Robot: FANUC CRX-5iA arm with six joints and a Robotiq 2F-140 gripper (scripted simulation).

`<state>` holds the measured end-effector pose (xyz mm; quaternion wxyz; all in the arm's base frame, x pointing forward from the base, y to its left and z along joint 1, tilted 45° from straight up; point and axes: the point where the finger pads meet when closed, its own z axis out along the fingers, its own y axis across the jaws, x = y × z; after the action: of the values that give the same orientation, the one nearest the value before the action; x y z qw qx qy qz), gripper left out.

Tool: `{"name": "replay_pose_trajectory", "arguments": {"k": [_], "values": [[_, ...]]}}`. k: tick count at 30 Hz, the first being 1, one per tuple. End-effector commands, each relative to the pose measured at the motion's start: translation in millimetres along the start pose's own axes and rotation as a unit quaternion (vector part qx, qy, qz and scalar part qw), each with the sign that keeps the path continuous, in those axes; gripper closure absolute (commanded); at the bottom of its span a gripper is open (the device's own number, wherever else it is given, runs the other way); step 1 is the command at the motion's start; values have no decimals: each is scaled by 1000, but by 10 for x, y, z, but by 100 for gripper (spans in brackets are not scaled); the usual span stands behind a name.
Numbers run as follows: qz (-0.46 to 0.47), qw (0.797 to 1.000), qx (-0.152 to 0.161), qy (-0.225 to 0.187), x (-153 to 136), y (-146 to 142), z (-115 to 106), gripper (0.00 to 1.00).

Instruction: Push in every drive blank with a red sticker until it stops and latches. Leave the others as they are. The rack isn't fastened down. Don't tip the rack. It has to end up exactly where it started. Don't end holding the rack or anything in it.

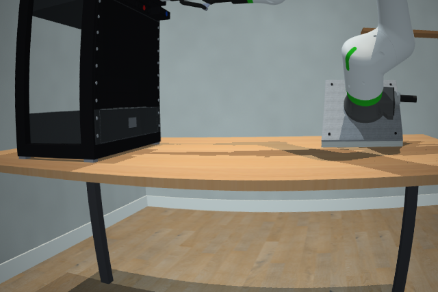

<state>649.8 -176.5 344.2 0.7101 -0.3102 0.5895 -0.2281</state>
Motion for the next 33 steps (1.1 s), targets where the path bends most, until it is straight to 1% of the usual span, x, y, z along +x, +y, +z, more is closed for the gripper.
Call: {"name": "replay_pose_trajectory", "arguments": {"k": [1, 33], "values": [[0, 1000, 0, 0, 0, -1, 38, 100], [0, 1000, 0, 0, 1, 0, 93, 100]]}}
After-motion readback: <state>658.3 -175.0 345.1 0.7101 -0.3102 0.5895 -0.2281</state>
